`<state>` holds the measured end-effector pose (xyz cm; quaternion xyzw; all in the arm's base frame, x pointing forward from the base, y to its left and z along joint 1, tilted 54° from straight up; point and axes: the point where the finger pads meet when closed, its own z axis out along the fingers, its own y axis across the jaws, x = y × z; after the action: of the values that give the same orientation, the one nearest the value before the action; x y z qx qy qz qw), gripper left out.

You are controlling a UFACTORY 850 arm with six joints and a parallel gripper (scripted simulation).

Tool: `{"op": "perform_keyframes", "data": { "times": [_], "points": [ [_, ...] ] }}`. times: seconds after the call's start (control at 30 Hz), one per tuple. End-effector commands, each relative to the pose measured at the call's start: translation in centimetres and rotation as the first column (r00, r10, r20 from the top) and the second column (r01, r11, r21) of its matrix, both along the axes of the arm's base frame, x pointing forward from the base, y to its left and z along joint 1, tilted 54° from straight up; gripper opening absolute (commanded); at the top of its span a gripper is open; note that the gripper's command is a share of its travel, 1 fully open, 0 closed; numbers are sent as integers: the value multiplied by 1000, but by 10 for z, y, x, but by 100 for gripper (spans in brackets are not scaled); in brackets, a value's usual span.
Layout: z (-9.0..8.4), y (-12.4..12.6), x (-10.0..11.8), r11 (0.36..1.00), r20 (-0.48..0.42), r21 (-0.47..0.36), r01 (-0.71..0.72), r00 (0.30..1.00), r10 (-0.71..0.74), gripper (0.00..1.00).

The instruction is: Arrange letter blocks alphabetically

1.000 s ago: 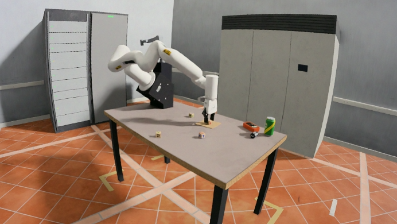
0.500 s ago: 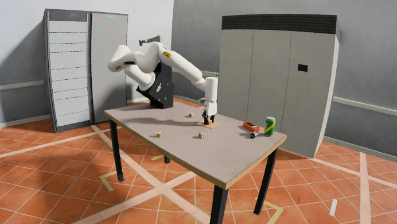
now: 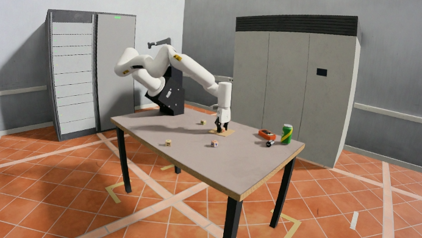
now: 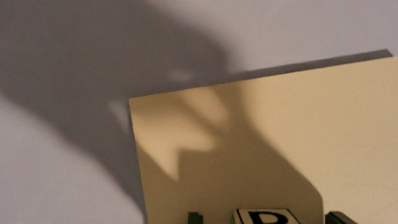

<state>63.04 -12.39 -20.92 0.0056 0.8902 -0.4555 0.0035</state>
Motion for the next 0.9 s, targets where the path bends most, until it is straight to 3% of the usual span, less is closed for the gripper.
{"op": "perform_keyframes", "data": {
  "times": [0.0,0.47,0.5,0.87],
  "points": [
    [0,1,1,1000,1,0,-1,1000,1,69],
    [0,1,1,1000,1,0,-1,1000,1,69],
    [0,1,1,1000,1,0,-1,1000,1,48],
    [0,1,1,1000,1,0,-1,1000,1,48]
  ]
}}
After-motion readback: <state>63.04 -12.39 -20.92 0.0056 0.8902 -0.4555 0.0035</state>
